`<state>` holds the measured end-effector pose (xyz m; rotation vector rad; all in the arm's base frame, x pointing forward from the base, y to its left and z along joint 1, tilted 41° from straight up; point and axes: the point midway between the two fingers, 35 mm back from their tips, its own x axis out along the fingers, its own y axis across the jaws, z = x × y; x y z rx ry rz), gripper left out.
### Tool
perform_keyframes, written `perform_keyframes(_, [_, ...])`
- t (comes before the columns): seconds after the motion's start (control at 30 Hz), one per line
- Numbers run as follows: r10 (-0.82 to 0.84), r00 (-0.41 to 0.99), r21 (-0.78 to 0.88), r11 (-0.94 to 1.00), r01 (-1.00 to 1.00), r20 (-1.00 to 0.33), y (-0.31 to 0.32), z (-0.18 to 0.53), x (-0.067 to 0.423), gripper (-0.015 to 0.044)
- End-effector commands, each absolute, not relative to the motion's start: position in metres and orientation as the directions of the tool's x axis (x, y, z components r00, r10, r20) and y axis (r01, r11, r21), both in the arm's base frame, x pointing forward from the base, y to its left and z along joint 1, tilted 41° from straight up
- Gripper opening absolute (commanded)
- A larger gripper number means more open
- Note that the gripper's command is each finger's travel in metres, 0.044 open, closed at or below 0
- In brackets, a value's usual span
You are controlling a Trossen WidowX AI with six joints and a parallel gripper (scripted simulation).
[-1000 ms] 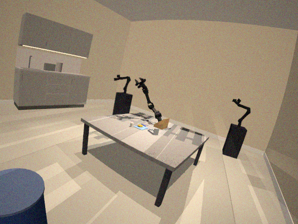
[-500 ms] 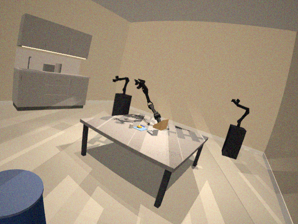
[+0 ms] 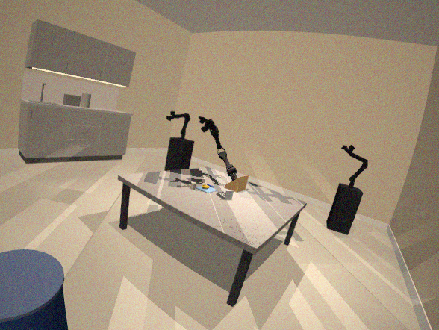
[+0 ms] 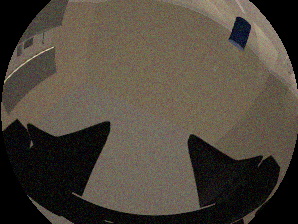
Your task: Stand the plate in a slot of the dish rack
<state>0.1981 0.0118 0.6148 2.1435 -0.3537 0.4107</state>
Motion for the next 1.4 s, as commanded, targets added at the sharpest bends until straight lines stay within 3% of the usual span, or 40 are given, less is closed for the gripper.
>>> perform_keyframes(0.0, [-0.111,0.921,0.771,-0.516,-0.374,0.372,0.016,0.599,0.218,0.0400])
perform_keyframes(0.7, [-0.216,0.975,0.993,-0.089,-0.072,0.051,0.012,0.503,0.302,0.0400])
perform_keyframes(1.37, [-0.349,0.906,0.903,0.262,0.340,-0.240,-0.013,0.408,0.348,0.0400])
